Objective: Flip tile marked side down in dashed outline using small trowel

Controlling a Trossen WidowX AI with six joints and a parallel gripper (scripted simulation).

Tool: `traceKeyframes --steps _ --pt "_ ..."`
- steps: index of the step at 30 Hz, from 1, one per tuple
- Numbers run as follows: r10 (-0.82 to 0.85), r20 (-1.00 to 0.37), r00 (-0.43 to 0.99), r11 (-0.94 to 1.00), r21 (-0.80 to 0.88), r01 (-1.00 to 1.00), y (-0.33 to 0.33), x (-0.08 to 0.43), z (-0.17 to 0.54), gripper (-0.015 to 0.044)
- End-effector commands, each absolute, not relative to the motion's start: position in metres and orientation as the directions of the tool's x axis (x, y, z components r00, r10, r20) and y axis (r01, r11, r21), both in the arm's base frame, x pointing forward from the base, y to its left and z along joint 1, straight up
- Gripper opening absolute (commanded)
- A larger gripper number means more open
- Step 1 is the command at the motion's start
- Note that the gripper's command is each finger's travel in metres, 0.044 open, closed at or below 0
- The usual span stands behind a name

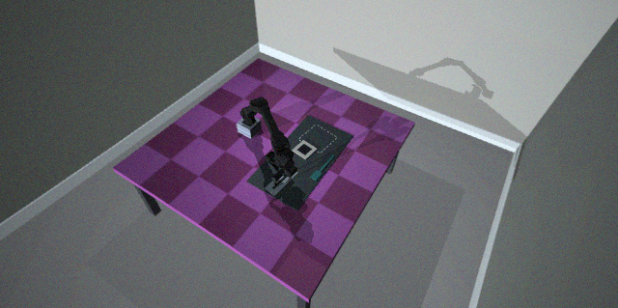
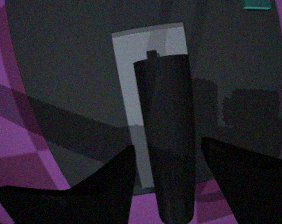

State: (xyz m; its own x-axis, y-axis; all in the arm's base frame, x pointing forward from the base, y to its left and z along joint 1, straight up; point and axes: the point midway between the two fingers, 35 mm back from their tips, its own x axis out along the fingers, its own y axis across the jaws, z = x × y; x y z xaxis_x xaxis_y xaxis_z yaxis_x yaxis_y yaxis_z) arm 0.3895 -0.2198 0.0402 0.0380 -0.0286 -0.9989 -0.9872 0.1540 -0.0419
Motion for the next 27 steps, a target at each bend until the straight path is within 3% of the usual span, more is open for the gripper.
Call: traceKeyframes --steps 1,15,20,27 --pt "-0.025 -0.999 0.04 0.158 -0.043 -0.986 -0.219 0.39 0.04 0.027" --pt "-0.025 -0.999 0.04 0.158 -0.043 -0.986 -0.219 0.39 0.04 0.027" --pt "-0.025 -0.999 0.039 0.158 -0.043 -0.986 -0.217 0.386 0.082 0.027" --pt "-0.025 -0.999 0.039 0.158 -0.043 -0.986 -0.217 0.385 0.085 0.027"
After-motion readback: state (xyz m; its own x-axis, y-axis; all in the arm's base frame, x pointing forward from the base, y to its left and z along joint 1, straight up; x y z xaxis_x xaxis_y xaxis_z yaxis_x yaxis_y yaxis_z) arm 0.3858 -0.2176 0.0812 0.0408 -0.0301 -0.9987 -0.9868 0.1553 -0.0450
